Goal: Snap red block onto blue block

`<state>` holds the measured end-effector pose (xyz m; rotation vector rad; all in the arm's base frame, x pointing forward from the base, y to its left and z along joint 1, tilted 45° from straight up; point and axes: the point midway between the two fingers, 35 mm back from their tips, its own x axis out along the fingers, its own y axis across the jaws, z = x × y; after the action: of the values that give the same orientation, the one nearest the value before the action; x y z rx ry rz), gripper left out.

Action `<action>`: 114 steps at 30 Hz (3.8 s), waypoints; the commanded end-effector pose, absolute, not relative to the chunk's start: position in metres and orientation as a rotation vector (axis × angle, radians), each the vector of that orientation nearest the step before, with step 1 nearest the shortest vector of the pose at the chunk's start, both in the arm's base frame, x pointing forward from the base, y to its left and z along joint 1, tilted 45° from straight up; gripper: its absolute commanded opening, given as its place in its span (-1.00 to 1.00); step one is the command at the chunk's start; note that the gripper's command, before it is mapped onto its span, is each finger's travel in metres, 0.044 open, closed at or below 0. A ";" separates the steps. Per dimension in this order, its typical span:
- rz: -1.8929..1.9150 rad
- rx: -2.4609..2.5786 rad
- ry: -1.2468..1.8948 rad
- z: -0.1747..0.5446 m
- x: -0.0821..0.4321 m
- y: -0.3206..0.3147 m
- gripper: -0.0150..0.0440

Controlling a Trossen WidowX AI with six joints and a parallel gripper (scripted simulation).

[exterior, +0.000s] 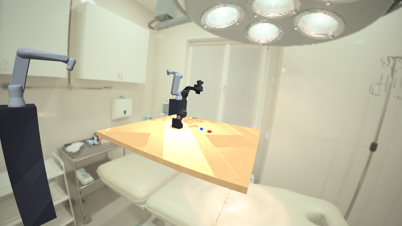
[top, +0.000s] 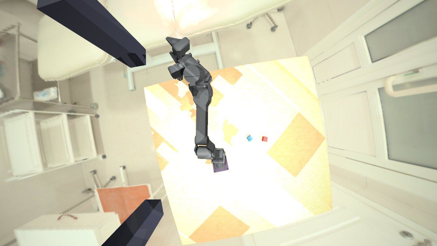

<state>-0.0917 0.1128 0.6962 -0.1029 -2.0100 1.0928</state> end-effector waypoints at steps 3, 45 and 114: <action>1.200 -0.260 -1.820 0.676 -0.061 0.181 1.00; 1.203 -0.142 0.574 0.289 0.338 0.264 1.00; 0.455 0.768 1.664 0.048 0.332 0.141 0.73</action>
<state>0.3326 0.1397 0.0505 -1.7757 -3.8824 -1.0725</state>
